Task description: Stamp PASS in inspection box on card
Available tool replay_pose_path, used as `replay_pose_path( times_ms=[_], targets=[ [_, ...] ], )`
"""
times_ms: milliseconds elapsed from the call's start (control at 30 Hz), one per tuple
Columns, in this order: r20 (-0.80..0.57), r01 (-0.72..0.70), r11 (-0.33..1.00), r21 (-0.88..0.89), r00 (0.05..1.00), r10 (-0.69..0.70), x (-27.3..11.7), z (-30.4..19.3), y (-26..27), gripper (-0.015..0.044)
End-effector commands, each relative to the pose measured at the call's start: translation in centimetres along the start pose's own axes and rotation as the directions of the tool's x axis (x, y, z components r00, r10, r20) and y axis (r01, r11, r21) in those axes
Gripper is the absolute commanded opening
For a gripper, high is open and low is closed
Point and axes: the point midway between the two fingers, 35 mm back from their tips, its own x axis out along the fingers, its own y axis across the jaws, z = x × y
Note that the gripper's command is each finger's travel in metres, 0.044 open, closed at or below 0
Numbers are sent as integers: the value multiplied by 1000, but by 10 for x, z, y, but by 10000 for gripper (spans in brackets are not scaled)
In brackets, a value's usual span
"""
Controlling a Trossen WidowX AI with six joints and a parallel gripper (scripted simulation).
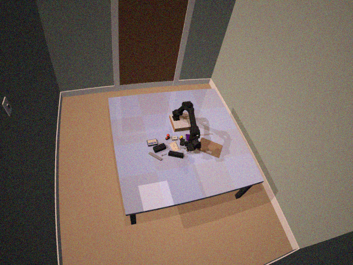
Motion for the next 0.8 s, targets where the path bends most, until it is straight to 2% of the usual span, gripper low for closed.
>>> replay_pose_path(
  times_ms=[0,767],
  targets=[
    [3,0,1000,0,1000,0,-3,1,0,0],
    [3,1,1000,0,1000,-1,-14,1,0,0]
  ],
)
